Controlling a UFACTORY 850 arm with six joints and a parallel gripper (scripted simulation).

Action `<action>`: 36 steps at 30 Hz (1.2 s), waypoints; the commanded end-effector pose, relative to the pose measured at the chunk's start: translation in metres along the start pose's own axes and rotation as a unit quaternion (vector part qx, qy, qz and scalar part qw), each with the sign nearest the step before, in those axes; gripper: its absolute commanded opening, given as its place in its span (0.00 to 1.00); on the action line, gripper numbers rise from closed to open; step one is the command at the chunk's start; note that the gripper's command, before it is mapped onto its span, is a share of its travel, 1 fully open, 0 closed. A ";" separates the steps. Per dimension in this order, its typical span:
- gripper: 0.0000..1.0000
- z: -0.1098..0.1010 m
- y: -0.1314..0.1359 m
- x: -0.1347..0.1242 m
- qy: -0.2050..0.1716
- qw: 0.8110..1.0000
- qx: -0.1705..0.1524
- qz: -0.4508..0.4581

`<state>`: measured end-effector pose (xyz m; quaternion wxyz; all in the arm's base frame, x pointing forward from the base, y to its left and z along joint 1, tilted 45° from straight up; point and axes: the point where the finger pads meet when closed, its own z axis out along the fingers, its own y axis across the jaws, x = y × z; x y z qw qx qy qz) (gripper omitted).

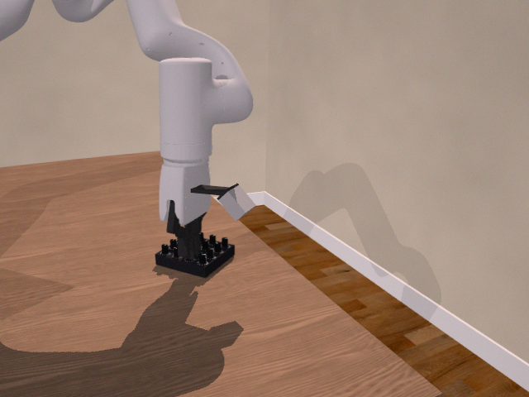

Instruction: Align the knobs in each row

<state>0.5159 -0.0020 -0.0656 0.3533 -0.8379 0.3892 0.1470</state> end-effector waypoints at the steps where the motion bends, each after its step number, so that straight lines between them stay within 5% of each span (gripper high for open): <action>1: 0.08 -0.001 -0.001 0.001 0.001 1.000 0.000 0.000; 36: 0.08 -0.001 -0.001 0.001 0.001 0.999 0.000 0.053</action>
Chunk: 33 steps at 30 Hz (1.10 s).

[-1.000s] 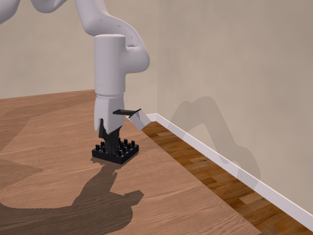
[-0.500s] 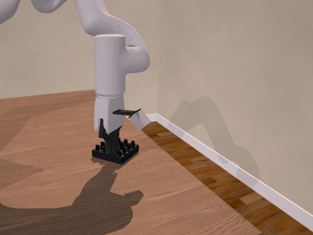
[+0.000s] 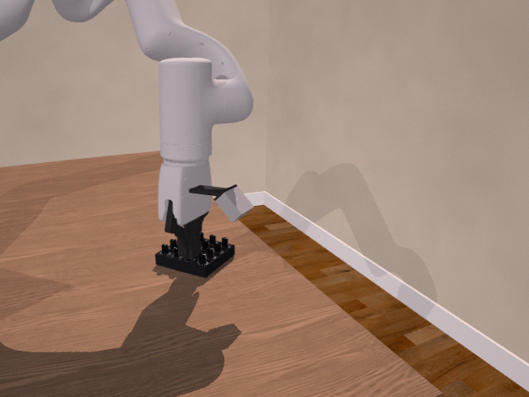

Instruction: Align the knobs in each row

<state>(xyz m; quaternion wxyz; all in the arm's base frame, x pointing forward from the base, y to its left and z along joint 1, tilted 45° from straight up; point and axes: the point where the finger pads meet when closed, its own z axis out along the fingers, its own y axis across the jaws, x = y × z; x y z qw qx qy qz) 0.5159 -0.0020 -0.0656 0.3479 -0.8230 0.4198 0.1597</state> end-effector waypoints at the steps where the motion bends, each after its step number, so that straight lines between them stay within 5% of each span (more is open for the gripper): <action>1: 0.08 -0.001 -0.001 0.001 0.001 1.000 0.000 0.023; 17: 0.08 -0.001 -0.001 0.001 0.000 0.990 0.000 0.144; 33: 0.08 -0.001 -0.001 0.001 0.000 0.950 0.000 0.312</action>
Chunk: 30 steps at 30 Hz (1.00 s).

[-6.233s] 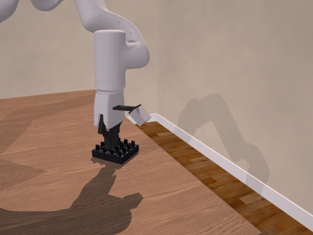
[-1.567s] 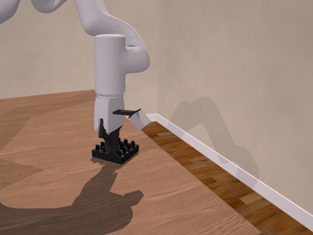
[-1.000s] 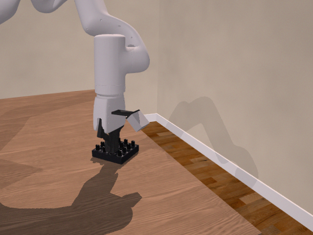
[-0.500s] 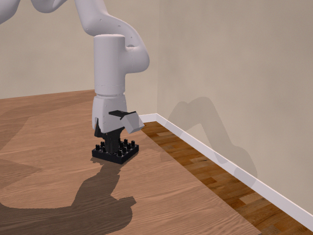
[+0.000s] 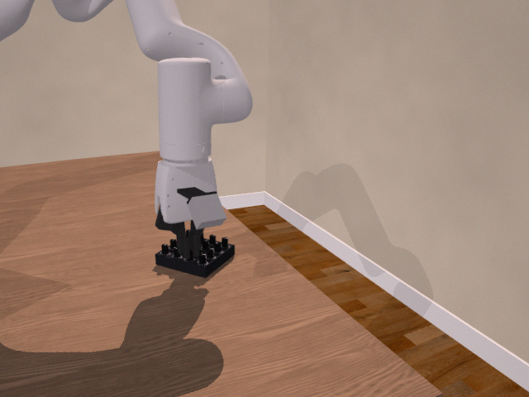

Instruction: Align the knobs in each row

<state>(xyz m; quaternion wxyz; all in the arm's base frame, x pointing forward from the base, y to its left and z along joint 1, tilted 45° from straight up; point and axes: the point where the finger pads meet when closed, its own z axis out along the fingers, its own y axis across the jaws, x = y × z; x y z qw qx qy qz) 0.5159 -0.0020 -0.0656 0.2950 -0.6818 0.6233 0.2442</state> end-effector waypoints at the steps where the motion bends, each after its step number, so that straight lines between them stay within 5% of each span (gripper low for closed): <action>1: 0.08 -0.001 -0.001 0.000 0.000 0.998 -0.002 0.062; 11: 0.08 -0.001 -0.001 0.000 0.001 0.986 -0.002 0.169; 30: 0.08 -0.001 -0.001 0.000 0.001 0.931 -0.002 0.366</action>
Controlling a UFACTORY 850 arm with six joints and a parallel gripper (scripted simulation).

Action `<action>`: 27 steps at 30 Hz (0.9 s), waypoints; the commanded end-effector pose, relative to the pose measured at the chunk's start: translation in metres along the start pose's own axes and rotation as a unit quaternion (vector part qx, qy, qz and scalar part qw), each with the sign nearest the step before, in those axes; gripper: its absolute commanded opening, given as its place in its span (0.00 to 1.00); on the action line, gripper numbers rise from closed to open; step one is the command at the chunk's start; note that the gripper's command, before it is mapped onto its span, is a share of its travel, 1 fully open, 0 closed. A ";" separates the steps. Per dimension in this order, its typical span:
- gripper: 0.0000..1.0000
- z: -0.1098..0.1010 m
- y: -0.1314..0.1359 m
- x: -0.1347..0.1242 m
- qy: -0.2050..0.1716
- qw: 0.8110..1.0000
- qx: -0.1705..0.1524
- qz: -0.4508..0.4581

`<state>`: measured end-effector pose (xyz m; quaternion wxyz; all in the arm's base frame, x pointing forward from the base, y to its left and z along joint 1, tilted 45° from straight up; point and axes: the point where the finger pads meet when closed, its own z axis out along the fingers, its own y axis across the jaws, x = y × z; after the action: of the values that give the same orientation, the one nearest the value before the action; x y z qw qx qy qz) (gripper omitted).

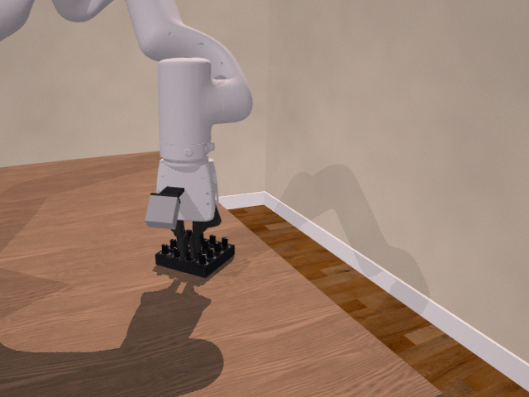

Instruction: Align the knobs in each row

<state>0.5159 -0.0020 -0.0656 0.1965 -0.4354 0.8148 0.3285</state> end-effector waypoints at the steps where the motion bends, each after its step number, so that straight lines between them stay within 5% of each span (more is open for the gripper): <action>1: 0.08 -0.001 -0.001 0.000 0.001 0.999 -0.001 0.045; 27: 0.08 -0.001 -0.001 0.000 0.002 0.984 -0.001 0.177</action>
<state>0.5159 -0.0020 -0.0656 0.1357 -0.2915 0.8767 0.3579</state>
